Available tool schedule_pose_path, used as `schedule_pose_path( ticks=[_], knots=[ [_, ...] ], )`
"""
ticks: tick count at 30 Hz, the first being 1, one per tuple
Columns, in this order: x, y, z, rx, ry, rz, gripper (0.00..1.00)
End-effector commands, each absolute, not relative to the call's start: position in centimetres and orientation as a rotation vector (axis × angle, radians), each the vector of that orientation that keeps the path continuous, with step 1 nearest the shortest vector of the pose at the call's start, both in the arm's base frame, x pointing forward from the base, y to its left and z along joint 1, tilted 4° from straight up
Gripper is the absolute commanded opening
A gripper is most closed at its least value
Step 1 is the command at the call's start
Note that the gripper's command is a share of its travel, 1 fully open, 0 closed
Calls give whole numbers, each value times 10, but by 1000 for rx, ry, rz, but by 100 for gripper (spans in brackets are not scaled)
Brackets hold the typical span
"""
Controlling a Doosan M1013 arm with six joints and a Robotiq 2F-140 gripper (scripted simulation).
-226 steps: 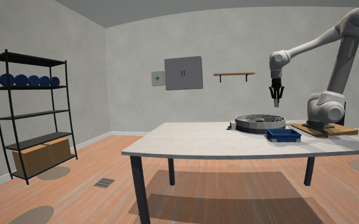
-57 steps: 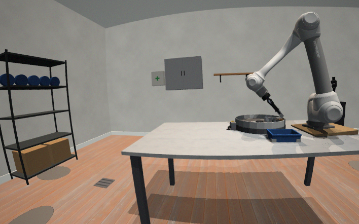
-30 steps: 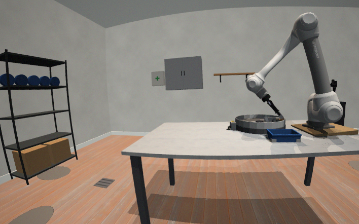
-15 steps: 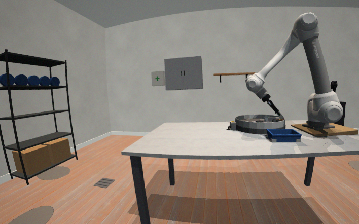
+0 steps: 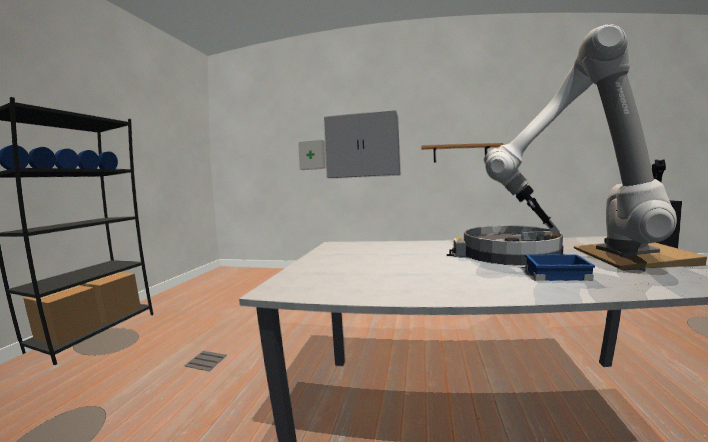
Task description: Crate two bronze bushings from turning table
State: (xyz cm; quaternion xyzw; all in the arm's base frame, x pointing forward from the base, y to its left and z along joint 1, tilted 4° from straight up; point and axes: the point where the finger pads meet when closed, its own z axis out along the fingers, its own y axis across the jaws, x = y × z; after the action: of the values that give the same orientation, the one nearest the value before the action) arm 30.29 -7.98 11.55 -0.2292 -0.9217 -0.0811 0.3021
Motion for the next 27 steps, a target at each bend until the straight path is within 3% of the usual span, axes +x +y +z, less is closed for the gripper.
schedule_pose_path(
  ticks=[1, 27],
  knots=[
    [303, -80, 115, -608, -2444, -215, 6],
    [304, -80, 105, -608, -2444, -215, 6]
  ],
)
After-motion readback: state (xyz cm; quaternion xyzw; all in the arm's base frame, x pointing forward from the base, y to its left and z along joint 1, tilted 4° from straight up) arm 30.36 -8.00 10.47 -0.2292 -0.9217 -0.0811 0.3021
